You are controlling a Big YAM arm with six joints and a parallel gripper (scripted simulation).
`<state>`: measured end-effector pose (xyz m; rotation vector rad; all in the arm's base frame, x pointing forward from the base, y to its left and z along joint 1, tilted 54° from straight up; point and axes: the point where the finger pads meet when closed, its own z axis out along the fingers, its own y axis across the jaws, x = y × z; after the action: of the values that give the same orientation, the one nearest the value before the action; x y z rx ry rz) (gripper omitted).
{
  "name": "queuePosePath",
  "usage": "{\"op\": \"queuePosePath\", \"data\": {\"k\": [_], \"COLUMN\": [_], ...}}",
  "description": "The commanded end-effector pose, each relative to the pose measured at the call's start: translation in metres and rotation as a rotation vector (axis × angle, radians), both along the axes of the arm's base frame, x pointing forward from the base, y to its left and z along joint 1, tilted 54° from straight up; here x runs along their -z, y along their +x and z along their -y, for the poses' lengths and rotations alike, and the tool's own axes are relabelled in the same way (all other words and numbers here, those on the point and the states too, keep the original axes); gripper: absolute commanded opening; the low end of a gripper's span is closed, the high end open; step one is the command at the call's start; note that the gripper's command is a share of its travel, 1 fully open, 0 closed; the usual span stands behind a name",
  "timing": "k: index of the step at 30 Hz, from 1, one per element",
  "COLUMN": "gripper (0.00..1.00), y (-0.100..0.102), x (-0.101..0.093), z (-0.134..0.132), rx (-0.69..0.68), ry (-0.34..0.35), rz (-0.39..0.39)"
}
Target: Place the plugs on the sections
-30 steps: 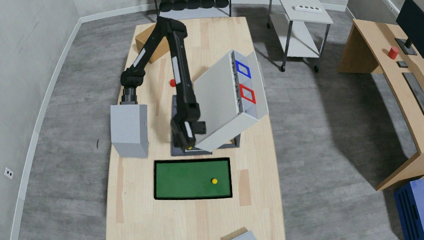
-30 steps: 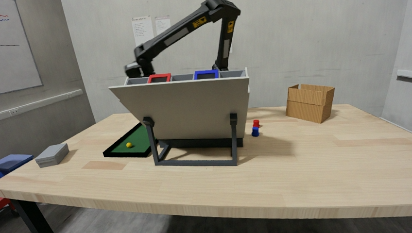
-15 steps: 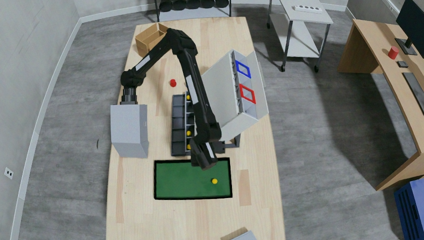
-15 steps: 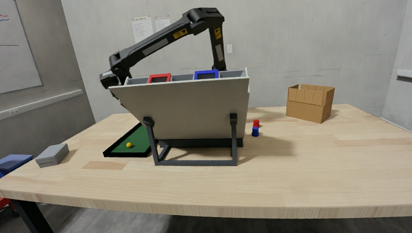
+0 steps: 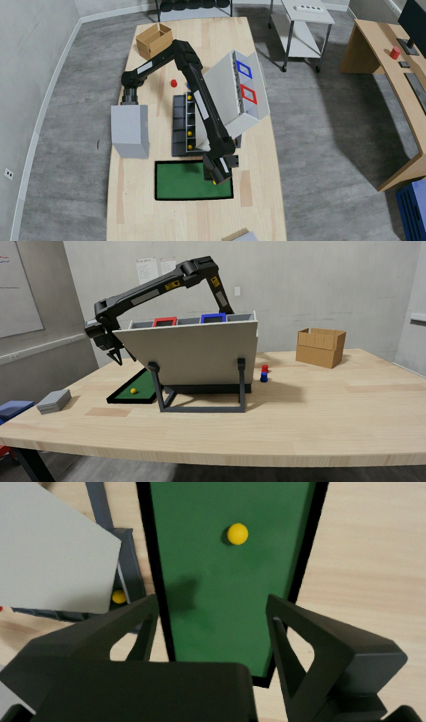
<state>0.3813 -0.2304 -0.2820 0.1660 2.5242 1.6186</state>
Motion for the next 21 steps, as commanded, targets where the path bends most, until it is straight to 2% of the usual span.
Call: {"op": "queuePosePath", "data": {"k": [1, 21], "gripper": [0.8, 0.8], "y": [0.0146, 0.0146], "x": [-0.0045, -0.0051], "z": [0.0126, 0.0133], "rx": [-0.003, -0.009], "ry": [-0.015, -0.011], "rz": [0.011, 0.007]}}
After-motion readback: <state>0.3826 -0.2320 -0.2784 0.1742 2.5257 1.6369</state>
